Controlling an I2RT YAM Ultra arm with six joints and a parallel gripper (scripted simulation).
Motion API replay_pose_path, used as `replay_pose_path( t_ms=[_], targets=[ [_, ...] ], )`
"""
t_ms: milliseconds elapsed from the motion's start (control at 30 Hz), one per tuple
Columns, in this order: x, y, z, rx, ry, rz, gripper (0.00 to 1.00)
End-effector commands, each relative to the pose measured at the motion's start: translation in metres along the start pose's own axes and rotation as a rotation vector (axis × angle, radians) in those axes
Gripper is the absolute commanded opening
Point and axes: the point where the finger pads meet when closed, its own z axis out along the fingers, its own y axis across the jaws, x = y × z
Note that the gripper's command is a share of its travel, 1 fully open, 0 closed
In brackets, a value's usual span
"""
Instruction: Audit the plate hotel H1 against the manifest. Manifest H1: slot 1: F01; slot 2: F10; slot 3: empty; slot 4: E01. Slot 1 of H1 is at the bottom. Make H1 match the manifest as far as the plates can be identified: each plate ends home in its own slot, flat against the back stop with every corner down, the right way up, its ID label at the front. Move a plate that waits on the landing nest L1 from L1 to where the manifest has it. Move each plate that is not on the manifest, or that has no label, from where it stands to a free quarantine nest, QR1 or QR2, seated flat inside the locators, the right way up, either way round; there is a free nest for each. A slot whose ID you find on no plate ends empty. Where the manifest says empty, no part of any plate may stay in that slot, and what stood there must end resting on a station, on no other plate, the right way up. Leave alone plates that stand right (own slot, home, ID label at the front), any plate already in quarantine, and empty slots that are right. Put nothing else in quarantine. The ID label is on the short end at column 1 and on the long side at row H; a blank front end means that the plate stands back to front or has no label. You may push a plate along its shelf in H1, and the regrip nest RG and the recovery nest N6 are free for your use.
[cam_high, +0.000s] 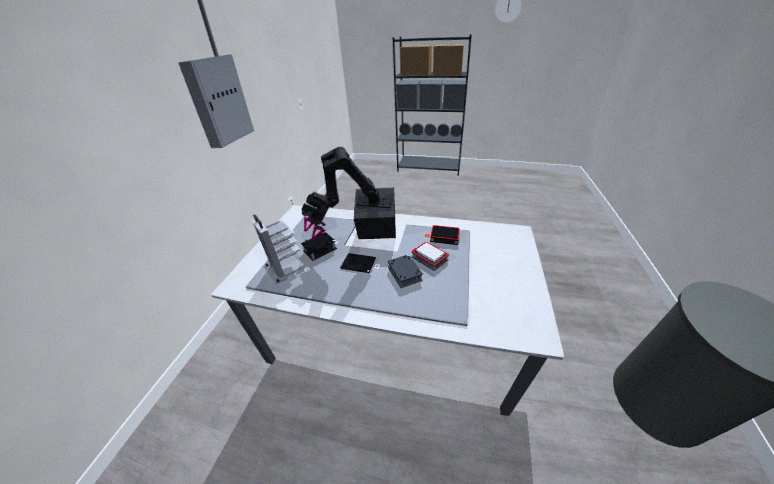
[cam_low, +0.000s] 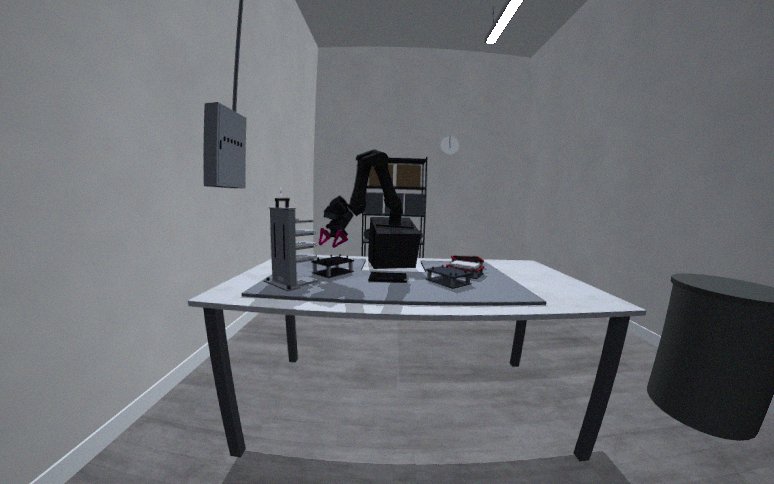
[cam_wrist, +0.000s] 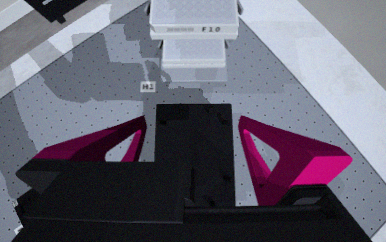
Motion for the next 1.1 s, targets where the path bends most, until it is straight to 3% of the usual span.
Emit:
replay_pose_path(
  t_ms=[0,633,1067],
  targets=[
    [-0.006,-0.002,0.001,0.006,-0.028,-0.012,1.0],
    [0.016,-0.002,0.02,0.006,-0.028,-0.011,1.0],
    [0.005,-0.002,0.035,0.006,-0.029,-0.011,1.0]
  ],
)
